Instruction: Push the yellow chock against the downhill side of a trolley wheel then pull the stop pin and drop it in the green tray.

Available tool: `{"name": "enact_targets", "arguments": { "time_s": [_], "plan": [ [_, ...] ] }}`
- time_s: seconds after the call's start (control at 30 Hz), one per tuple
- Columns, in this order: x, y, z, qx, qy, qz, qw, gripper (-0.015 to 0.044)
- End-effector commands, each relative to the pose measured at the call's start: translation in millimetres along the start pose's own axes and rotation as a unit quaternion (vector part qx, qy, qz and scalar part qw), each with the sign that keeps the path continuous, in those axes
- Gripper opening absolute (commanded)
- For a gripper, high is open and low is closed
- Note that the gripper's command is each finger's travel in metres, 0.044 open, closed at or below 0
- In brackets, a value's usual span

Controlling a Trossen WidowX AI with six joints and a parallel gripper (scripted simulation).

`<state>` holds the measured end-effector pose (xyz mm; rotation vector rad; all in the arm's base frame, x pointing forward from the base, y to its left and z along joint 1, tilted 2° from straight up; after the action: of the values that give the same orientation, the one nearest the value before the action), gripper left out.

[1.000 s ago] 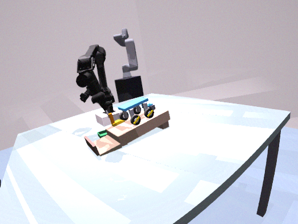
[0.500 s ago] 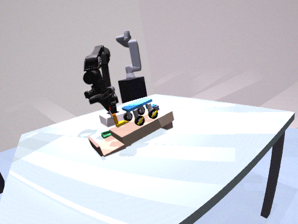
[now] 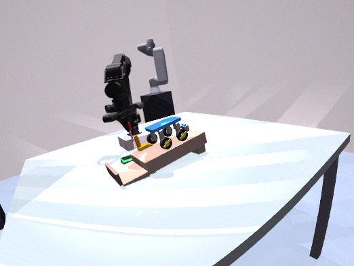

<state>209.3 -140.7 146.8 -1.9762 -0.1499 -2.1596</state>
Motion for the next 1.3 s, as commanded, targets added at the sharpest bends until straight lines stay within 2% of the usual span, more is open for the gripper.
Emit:
{"name": "enact_targets", "arguments": {
  "time_s": [0.0, 0.33, 1.03, 1.27],
  "plan": [
    [0.1, -0.9, 0.9, -0.067, -0.009, -0.013, 0.998, 0.0],
    [0.4, -3.4, 3.6, -0.204, -0.02, -0.038, 0.978, 0.0],
    [-19.7, -7.6, -11.7, -0.206, -0.022, -0.04, 0.977, 0.0],
    [-37.6, -5.5, -11.8, -0.204, -0.04, -0.109, 0.972, 0.0]
  ]
}}
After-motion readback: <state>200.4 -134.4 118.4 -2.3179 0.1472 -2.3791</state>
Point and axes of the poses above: the point midway between the two fingers, 35 mm back from their tips, its own x axis back along the fingers, its own y axis across the jaws, z = x × y, the point moved 3 cm from there along x, back along the fingers, and after that the axes turned 2 degrees about x, right-handed, at the moved point
